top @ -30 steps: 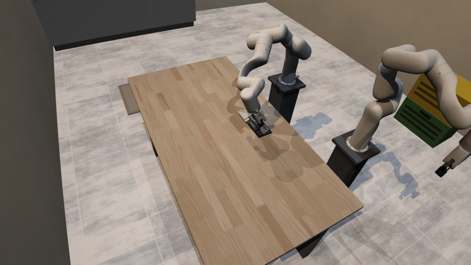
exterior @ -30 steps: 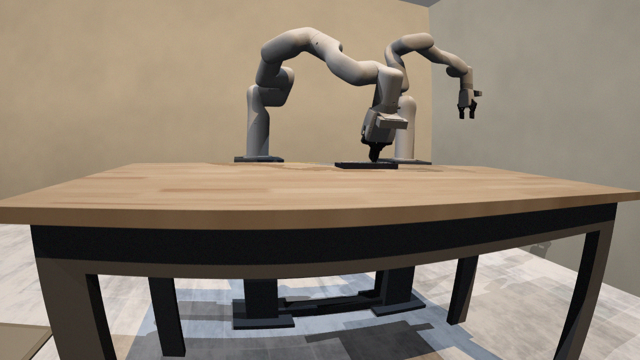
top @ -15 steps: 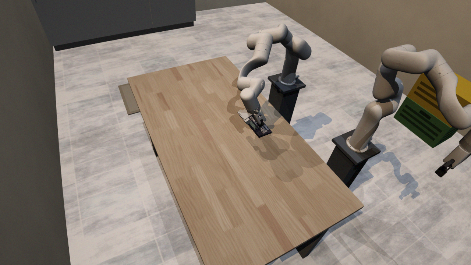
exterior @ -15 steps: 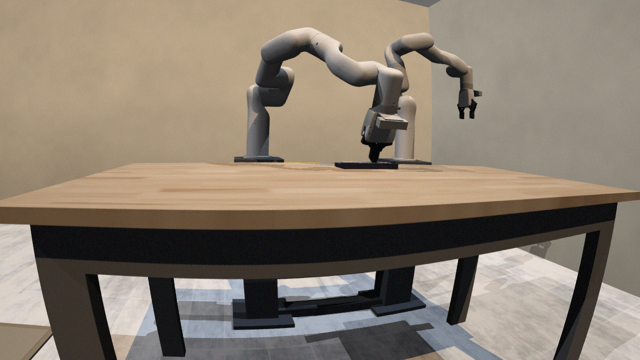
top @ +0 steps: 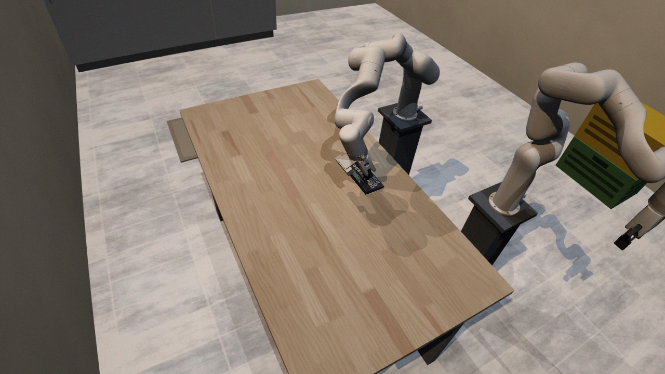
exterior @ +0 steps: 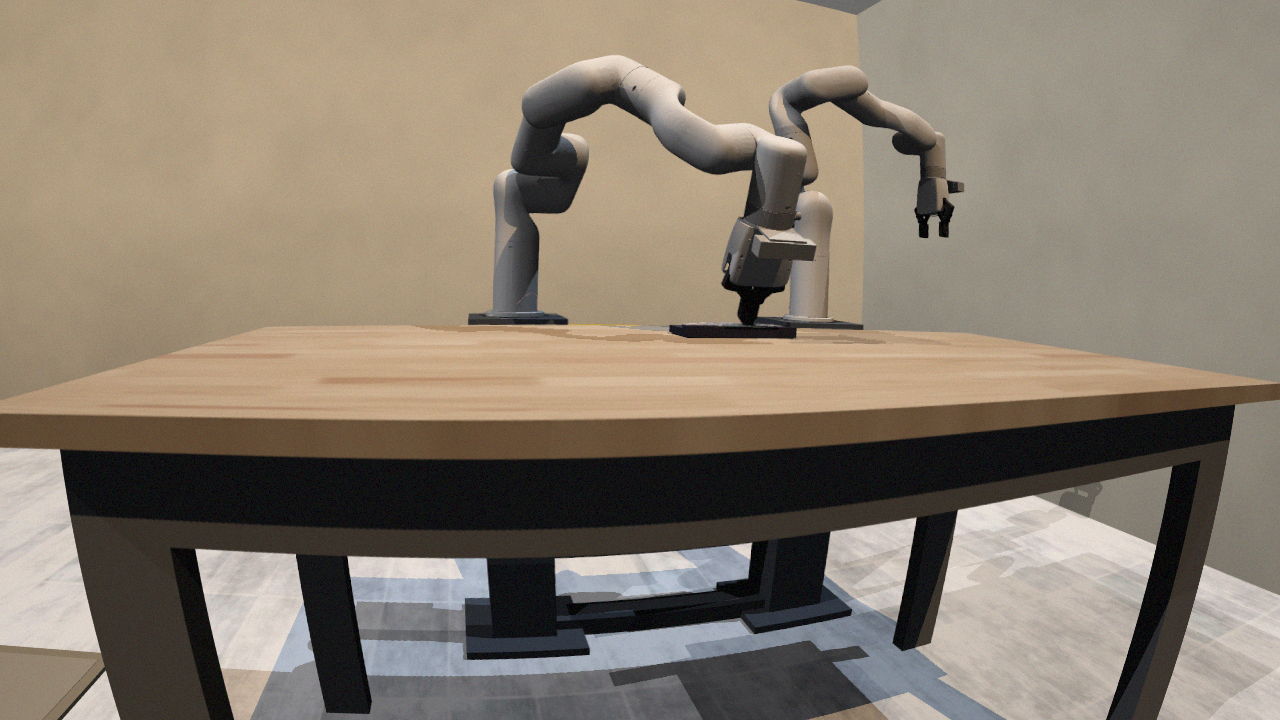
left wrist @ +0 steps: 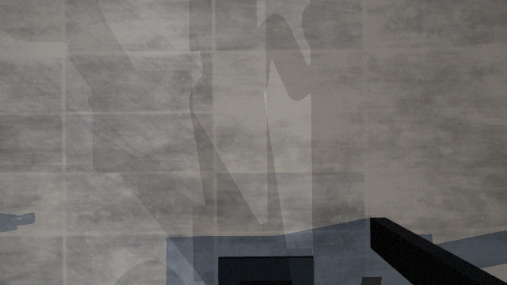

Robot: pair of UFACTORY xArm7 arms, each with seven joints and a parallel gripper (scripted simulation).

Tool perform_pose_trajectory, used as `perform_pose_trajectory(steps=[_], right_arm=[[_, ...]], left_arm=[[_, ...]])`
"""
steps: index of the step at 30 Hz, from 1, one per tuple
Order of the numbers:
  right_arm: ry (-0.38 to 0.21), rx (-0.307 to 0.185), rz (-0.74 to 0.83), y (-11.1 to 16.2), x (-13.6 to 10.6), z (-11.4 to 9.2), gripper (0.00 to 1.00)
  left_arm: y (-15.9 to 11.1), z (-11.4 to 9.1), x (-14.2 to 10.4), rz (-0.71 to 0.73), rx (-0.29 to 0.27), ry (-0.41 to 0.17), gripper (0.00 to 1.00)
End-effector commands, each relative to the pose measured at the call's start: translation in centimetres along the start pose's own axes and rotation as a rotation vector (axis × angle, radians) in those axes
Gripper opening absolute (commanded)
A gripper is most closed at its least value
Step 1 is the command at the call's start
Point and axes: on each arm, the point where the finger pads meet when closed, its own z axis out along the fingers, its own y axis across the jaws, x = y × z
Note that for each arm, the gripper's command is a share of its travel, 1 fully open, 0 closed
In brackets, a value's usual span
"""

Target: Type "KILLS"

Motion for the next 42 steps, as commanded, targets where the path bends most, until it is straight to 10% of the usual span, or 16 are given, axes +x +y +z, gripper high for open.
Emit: perform_pose_trajectory(steps=[1,42], right_arm=[[0.005,0.003,-0.001,-0.10,0.00,-0.34,0.00],[0.005,0.003,-0.001,-0.10,-0.40,-1.20,0.00]], left_arm=[[0.00,-0.19,0.13,0.000,0.000,0.005,1.00],[0.00,-0.19,0.13,0.000,0.000,0.005,1.00]])
